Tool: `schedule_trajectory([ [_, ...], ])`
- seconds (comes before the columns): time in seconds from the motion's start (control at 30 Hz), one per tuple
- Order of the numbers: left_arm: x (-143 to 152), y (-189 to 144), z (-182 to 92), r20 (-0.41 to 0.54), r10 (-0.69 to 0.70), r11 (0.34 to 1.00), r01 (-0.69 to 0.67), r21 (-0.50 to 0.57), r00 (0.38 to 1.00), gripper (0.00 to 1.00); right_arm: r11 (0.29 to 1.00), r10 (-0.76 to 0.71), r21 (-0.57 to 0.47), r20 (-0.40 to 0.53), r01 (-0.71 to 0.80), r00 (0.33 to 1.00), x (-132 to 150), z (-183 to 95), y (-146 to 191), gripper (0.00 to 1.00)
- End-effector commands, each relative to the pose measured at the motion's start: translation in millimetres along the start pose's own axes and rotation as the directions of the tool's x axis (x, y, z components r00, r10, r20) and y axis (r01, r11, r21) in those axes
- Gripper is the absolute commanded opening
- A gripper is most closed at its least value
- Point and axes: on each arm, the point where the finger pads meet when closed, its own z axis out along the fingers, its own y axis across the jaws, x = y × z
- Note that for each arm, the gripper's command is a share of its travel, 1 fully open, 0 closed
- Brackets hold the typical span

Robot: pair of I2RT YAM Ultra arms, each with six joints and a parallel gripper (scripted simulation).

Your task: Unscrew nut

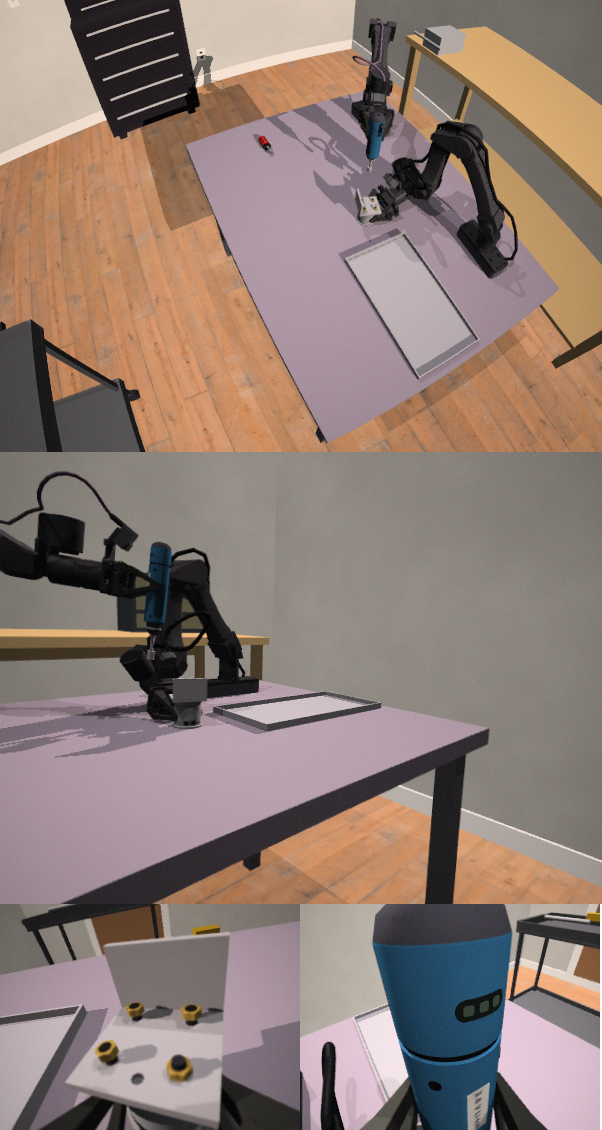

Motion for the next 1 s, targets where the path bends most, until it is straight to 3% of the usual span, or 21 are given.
schedule_trajectory([
  [0.0,-2.3,-0.5,-0.2,0.004,0.001,1.0,-0.001,-0.002,1.0,0.59,1.0,-0.006,0.0,0.211,0.006,0.977,-77.4,-8.3,-0.6,0.42],
  [0.97,-2.3,-0.5,-0.2,0.004,0.001,1.0,-0.001,-0.002,1.0,0.59,1.0,-0.007,0.0,0.223,0.007,0.975,-81.2,-8.1,0.3,0.42],
])
